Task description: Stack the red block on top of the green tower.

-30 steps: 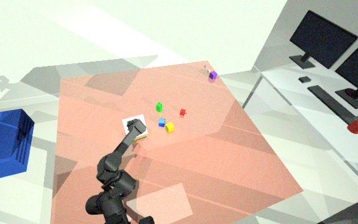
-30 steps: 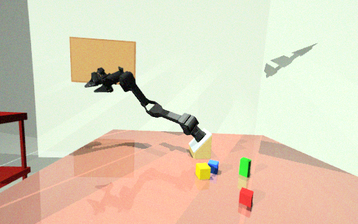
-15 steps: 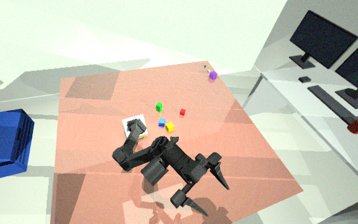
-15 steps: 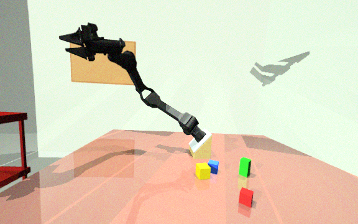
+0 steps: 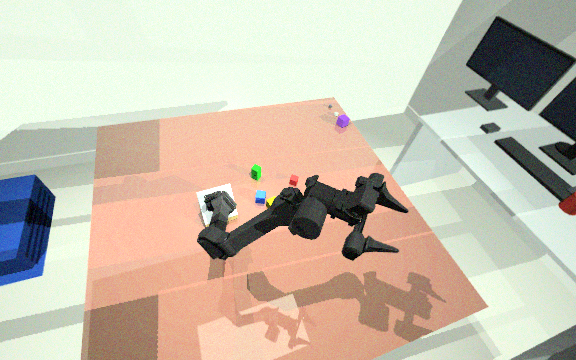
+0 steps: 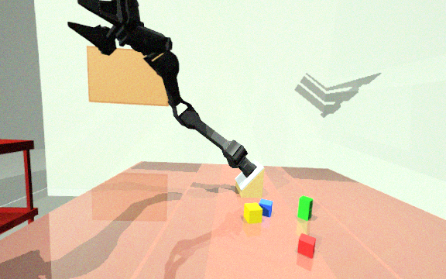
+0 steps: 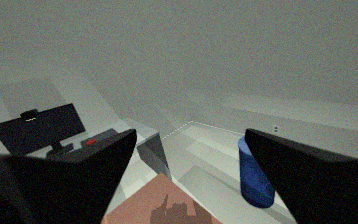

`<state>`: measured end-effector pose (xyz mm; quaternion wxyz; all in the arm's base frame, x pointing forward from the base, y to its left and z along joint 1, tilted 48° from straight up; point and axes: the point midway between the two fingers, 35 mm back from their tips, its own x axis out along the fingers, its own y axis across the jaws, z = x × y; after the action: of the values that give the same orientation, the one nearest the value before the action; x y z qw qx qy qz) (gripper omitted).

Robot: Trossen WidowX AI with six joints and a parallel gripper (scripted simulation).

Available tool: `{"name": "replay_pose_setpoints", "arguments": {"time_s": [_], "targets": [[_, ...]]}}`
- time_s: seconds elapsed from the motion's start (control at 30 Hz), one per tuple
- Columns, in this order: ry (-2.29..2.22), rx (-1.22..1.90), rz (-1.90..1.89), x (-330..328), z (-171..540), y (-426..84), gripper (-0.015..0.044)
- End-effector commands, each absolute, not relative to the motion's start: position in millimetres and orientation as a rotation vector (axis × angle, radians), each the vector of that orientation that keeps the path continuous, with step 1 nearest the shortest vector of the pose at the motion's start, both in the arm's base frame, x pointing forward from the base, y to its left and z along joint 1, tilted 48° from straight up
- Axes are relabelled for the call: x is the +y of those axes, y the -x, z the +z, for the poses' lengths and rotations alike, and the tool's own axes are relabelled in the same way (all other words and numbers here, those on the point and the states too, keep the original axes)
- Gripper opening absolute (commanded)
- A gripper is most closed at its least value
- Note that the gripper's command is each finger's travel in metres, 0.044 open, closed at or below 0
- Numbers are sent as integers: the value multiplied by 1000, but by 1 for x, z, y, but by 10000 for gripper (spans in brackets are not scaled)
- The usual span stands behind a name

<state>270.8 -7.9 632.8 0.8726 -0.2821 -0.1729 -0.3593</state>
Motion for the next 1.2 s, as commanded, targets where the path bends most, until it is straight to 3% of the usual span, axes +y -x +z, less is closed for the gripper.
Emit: {"name": "replay_pose_setpoints", "arguments": {"time_s": [0.0,0.3,0.57,0.87,1.17], "targets": [[589,-307,-670,10,608,-309,440],[479,-71,-466,55,504,-410,440],[363,207,-382,79,386,-466,440],[210,521,-409,92,253,-486,440],[105,828,-576,87,125,-463,440]]}}
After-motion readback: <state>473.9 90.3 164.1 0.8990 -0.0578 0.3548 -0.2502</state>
